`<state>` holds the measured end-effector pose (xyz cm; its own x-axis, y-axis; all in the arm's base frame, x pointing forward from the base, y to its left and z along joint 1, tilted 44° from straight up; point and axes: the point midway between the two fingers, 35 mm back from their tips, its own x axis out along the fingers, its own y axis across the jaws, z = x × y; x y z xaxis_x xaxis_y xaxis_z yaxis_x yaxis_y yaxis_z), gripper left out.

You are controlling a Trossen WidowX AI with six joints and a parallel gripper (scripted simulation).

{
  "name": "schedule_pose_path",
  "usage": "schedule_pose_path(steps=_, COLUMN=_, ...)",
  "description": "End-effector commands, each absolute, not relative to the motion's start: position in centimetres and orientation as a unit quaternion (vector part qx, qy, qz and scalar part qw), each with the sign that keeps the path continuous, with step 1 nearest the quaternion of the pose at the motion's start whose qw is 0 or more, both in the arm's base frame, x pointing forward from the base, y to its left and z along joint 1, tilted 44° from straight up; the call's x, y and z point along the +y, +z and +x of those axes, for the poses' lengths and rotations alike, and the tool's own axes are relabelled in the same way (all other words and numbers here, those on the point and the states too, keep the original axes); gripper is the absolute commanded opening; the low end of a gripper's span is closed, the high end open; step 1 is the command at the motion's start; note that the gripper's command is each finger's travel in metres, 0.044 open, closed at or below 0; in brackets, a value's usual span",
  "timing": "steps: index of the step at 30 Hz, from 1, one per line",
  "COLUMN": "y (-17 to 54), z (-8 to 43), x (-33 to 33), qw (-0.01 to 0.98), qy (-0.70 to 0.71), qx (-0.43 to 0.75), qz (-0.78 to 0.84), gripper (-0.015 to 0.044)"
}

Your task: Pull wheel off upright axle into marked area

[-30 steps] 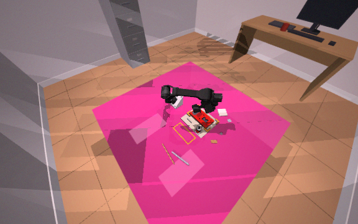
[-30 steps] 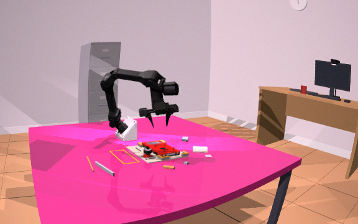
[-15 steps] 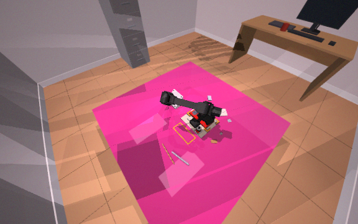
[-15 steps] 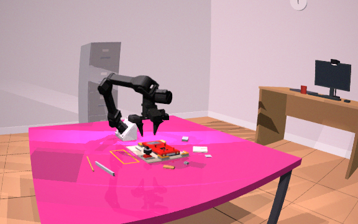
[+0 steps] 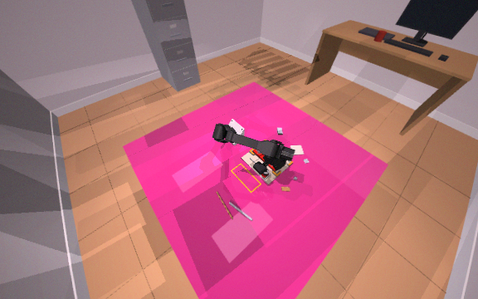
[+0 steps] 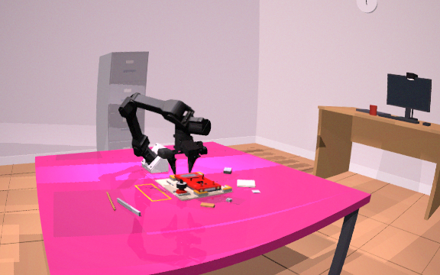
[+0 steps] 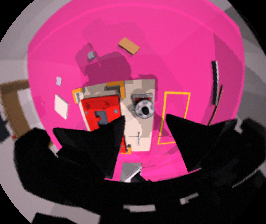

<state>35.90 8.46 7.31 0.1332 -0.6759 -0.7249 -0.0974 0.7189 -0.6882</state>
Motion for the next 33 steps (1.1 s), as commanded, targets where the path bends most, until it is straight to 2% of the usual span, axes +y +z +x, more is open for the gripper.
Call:
schedule_pose_path(steps=1, y=5.6, z=36.2, x=6.5, qw=0.683, qy=-0.213, qx=0.625, qz=-0.313, gripper=0.0300)
schedule_pose_path(steps=10, y=4.1, z=36.4, x=4.8, qw=0.683, qy=-0.214, qx=0.624, qz=-0.314, gripper=0.0300)
schedule_pose_path(steps=14, y=4.3, z=36.4, x=5.0, qw=0.682, qy=-0.216, qx=0.626, qz=-0.310, gripper=0.0195)
schedule_pose_path(steps=22, y=4.3, z=36.4, x=5.0, qw=0.682, qy=-0.216, qx=0.626, qz=-0.310, gripper=0.0142)
schedule_pose_path(steps=27, y=4.4, z=36.4, x=5.1, qw=0.682, qy=-0.215, qx=0.626, qz=-0.310, gripper=0.0010)
schedule_pose_path(steps=33, y=4.5, z=36.4, x=5.2, qw=0.682, qy=-0.215, qx=0.626, qz=-0.310, gripper=0.0000)
